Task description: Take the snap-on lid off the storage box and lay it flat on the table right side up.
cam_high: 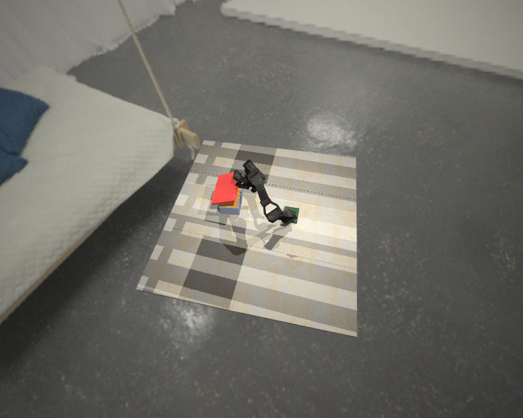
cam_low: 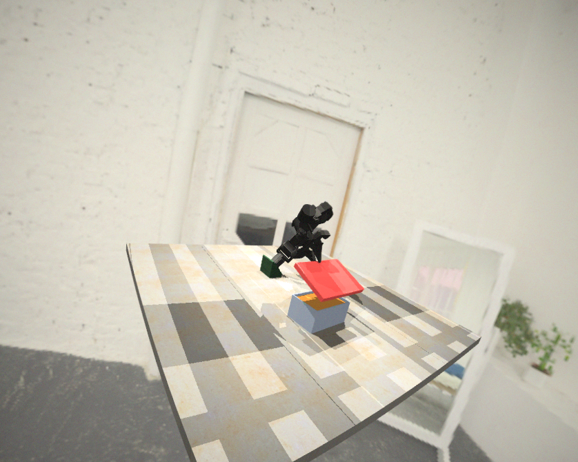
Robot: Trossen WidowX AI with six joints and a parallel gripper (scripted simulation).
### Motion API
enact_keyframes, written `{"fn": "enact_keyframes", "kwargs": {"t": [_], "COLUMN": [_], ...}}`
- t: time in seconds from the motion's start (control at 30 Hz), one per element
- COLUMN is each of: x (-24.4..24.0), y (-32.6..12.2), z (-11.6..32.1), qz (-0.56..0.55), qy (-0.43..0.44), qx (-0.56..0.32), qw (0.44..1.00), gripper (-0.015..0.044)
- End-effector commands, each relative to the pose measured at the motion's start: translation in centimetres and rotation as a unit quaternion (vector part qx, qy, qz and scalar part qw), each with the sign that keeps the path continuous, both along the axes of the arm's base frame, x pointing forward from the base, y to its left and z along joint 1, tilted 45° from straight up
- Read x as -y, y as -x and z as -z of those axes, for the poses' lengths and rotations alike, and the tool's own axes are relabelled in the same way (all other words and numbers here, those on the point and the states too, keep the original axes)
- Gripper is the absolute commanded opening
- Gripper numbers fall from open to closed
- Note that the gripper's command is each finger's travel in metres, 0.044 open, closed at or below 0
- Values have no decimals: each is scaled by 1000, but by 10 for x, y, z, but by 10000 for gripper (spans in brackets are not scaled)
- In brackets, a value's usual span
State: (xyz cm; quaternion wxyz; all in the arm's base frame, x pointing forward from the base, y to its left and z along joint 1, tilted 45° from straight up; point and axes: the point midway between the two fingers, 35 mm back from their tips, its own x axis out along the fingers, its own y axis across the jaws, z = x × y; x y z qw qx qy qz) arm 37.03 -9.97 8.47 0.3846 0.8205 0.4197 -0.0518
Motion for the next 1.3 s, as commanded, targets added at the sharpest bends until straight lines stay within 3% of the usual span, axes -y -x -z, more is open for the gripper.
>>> {"fn": "enact_keyframes", "kwargs": {"t": [0.0, 0.73, 1.27], "x": [5, 24, 0], "y": [-2, -5, 5], "z": [-6, -26, -41], "qz": [0, 0, 0], "qy": [1, 1, 0], "qx": [7, 7, 6], "qw": [1000, 1000, 1000], "gripper": [0, 0, 0]}}
